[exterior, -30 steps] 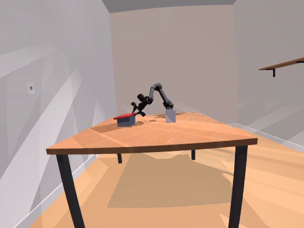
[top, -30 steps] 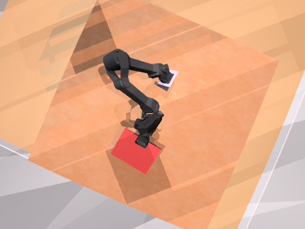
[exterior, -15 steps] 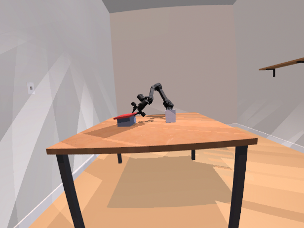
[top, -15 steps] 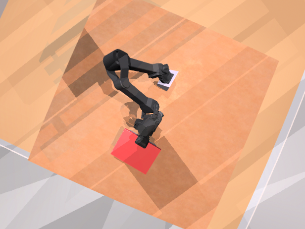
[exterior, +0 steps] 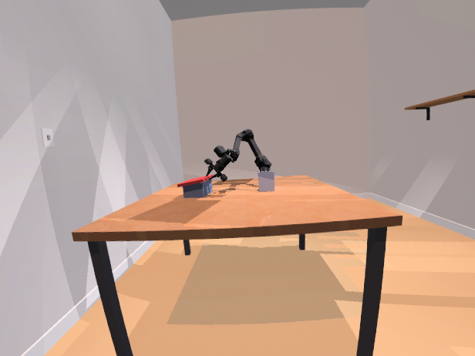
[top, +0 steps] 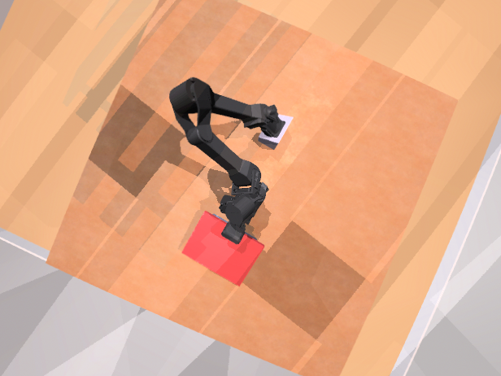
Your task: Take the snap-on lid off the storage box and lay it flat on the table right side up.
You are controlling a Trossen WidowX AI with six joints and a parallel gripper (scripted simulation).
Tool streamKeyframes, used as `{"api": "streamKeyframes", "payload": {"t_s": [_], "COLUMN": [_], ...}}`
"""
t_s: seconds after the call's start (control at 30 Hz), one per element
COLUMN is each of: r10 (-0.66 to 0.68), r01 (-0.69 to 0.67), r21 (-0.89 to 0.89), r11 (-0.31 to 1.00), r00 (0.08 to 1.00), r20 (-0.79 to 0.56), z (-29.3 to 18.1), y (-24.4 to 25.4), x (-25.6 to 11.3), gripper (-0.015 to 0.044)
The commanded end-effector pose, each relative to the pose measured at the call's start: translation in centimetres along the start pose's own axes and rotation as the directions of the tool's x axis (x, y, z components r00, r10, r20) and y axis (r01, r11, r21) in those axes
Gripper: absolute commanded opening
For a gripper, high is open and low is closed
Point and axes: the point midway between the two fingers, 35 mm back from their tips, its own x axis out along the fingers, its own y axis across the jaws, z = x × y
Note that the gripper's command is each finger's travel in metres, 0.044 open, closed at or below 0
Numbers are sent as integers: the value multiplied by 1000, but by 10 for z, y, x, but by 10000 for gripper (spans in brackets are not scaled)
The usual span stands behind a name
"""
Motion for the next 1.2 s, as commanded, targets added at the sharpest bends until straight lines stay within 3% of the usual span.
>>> {"api": "streamKeyframes", "payload": {"t_s": [0.0,1.17], "r10": [4,4], "r01": [-4,-4], "r21": [4,6], "r11": [1000,1000], "r00": [1000,1000], "r20": [2,1], "z": [0,0], "y": [6,52], "x": [-4,-20], "gripper": [0,0]}}
